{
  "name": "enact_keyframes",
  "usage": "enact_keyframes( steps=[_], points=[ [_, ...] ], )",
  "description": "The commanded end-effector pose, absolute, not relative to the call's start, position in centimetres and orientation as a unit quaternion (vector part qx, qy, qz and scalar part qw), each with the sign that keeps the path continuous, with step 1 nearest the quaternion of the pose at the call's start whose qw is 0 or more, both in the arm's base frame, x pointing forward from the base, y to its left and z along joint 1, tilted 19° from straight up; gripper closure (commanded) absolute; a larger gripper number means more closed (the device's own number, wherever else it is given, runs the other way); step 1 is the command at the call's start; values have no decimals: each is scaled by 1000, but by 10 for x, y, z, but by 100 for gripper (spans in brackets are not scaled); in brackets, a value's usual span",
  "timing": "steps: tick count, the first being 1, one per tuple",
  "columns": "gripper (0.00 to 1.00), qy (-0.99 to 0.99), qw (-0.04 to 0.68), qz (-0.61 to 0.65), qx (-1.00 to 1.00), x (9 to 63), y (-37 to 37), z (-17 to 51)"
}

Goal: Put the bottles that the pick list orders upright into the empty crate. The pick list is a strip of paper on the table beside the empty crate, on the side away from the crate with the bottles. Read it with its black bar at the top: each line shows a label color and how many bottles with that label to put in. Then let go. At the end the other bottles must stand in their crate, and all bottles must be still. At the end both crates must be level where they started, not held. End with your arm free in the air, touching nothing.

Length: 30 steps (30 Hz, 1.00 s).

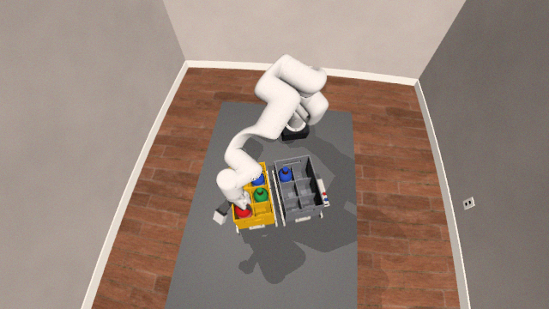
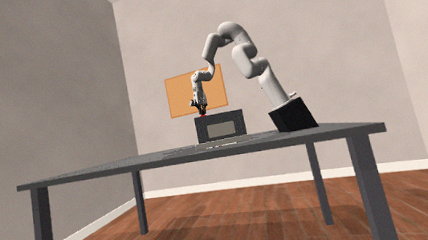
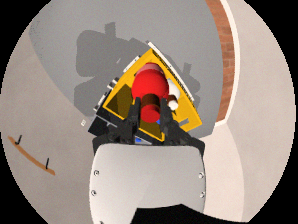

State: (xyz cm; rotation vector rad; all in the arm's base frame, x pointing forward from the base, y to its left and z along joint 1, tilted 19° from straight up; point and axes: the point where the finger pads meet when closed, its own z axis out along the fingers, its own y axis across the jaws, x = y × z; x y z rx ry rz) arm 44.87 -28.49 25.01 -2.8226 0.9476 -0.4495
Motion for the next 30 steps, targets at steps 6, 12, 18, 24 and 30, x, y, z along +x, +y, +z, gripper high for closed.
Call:
enact_keyframes(
  steps=[6,12,18,24,30],
  points=[
    [100,314,64,-152,-935,446,-287,263],
    [100,314,64,-152,-935,443,-287,272],
    [100,314,64,-152,-935,440,-287,279],
    [100,314,64,-152,-935,437,-287,288],
    [100,314,64,-152,-935,434,-287,298]
  ],
)
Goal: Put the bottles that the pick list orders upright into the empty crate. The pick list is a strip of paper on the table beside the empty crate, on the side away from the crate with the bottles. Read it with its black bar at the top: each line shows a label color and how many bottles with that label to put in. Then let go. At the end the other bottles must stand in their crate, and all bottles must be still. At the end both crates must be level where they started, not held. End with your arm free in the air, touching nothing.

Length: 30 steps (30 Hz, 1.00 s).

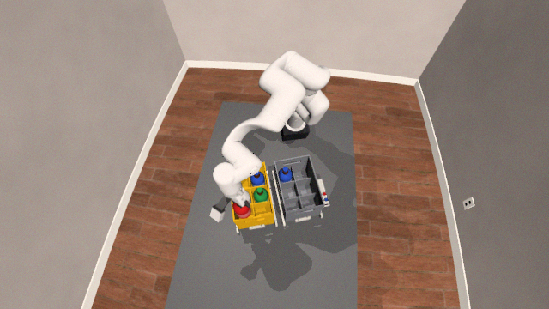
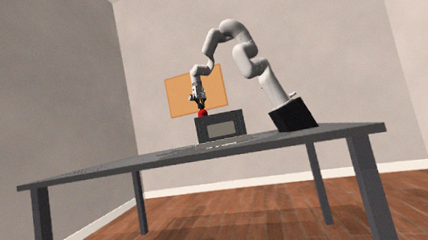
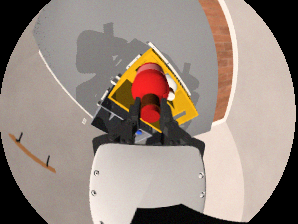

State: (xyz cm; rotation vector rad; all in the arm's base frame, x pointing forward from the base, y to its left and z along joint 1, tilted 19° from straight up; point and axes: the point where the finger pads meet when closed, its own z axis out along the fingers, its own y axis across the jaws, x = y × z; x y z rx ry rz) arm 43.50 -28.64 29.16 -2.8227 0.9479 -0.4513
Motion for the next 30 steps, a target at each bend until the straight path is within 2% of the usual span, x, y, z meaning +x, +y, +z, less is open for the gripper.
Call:
enact_keyframes(
  steps=[1,30],
  points=[
    [100,314,64,-152,-935,433,-288,299],
    [100,314,64,-152,-935,422,-288,333]
  ],
)
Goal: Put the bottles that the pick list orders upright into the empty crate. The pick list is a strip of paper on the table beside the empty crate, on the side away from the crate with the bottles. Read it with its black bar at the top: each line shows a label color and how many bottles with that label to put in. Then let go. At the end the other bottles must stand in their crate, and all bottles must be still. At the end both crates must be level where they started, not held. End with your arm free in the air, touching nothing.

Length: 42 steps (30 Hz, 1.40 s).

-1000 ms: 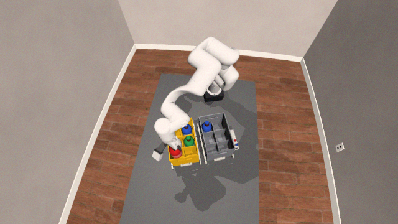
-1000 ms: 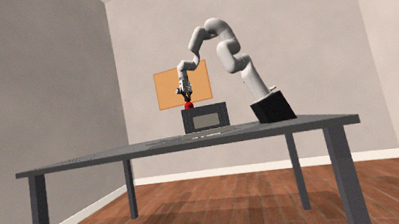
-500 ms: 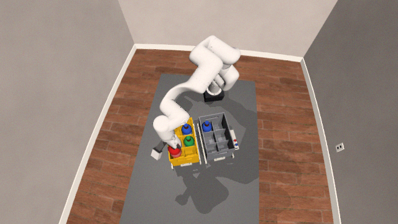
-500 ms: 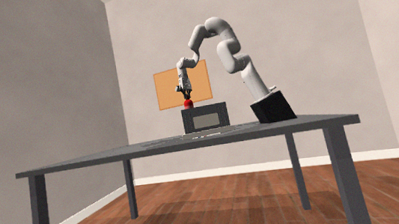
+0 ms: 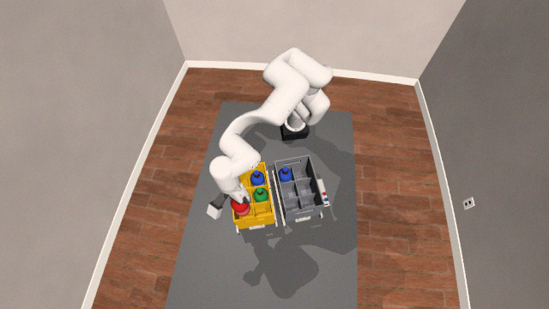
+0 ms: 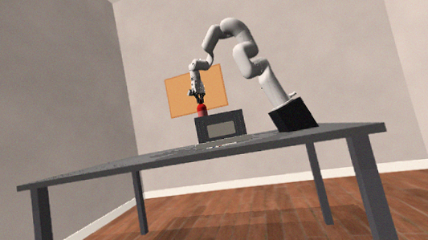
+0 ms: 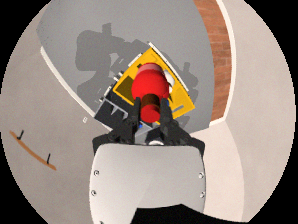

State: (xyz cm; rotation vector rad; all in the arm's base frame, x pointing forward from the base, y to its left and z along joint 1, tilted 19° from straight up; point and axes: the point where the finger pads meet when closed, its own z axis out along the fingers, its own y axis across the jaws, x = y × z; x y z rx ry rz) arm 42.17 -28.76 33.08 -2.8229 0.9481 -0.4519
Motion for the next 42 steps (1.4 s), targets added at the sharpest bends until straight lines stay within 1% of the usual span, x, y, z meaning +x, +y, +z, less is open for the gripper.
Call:
enact_keyframes(
  steps=[1,9,42],
  points=[
    [100,314,64,-152,-935,422,-288,333],
    [100,314,64,-152,-935,420,-285,333],
    [100,314,64,-152,-935,394,-232,325]
  ],
)
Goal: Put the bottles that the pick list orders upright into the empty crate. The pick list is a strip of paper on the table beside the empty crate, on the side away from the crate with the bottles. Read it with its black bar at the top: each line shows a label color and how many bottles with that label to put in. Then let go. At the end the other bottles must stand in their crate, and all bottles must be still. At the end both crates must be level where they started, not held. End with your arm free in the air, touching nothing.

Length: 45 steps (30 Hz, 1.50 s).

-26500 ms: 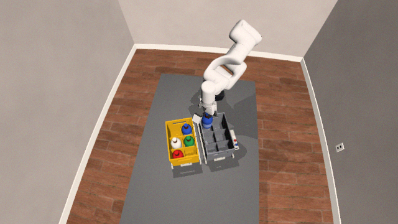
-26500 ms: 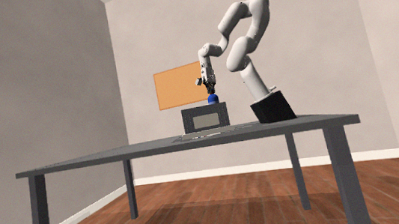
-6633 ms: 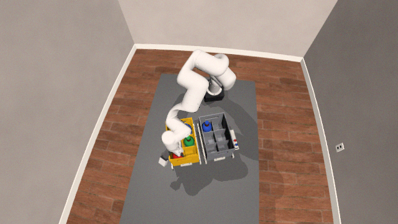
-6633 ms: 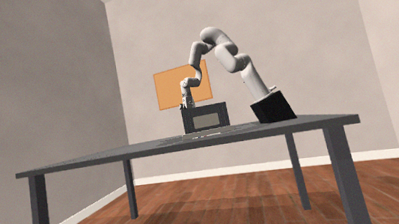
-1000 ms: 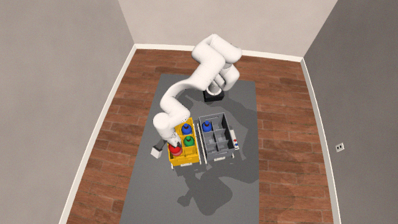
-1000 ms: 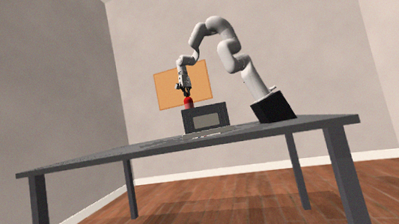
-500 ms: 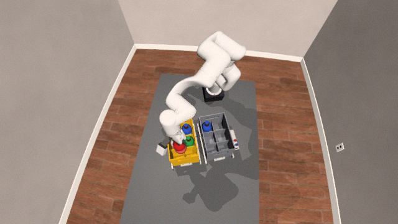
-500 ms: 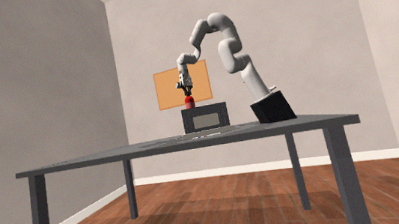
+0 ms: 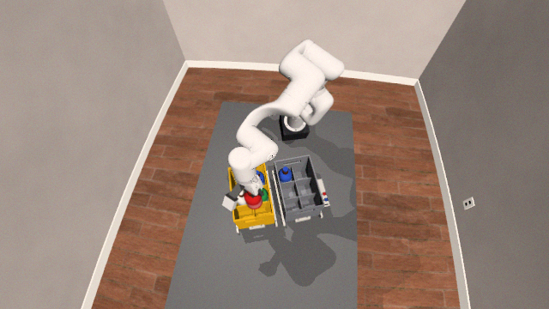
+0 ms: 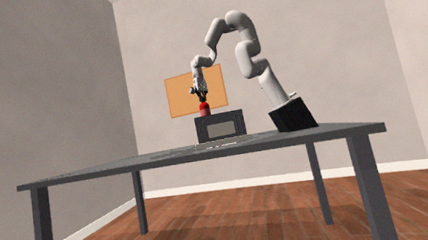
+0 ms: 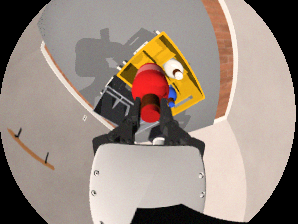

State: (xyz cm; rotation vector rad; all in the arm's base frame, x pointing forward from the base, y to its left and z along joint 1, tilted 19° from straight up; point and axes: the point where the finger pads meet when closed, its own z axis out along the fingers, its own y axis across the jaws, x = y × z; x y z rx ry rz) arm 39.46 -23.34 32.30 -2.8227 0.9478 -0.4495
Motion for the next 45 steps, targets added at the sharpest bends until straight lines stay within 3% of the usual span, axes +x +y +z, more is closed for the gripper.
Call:
enact_keyframes(
  steps=[1,45],
  points=[
    [100,314,64,-152,-935,394,-232,325],
    [100,314,64,-151,-935,358,-160,315]
  ],
)
